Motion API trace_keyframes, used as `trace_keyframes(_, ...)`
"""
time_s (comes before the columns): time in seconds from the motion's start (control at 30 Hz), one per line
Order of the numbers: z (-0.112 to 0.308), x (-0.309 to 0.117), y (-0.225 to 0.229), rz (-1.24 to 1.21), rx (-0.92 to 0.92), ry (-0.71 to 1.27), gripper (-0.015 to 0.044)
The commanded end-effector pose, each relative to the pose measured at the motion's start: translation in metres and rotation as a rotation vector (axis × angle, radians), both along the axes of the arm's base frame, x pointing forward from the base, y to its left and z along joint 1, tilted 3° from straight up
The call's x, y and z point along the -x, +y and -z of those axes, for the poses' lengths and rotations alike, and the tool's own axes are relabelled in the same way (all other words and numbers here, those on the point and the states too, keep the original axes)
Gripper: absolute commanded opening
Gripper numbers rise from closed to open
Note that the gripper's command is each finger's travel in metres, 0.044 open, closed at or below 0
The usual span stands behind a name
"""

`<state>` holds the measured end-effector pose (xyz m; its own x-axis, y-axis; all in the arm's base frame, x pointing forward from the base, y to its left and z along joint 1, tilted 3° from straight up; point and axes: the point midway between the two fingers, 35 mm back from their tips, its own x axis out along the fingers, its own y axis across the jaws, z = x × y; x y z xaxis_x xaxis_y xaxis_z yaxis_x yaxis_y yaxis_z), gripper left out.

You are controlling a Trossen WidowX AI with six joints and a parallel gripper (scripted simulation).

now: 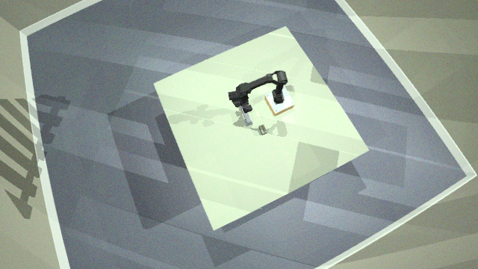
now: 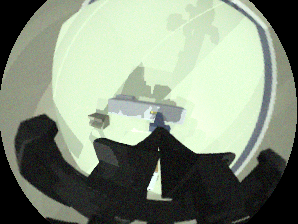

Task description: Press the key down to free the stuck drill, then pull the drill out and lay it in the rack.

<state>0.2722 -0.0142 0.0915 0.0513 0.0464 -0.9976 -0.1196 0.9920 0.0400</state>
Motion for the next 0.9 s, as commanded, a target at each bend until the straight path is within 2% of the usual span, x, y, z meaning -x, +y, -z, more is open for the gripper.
trace_keyframes(0.0,0.0054,-0.0002,0.0005,-0.002,0.000,0.013,0.0000)
trace_keyframes(0.87,0.0154,0.0011,0.0011,-0.002,0.000,0.013,0.0000)
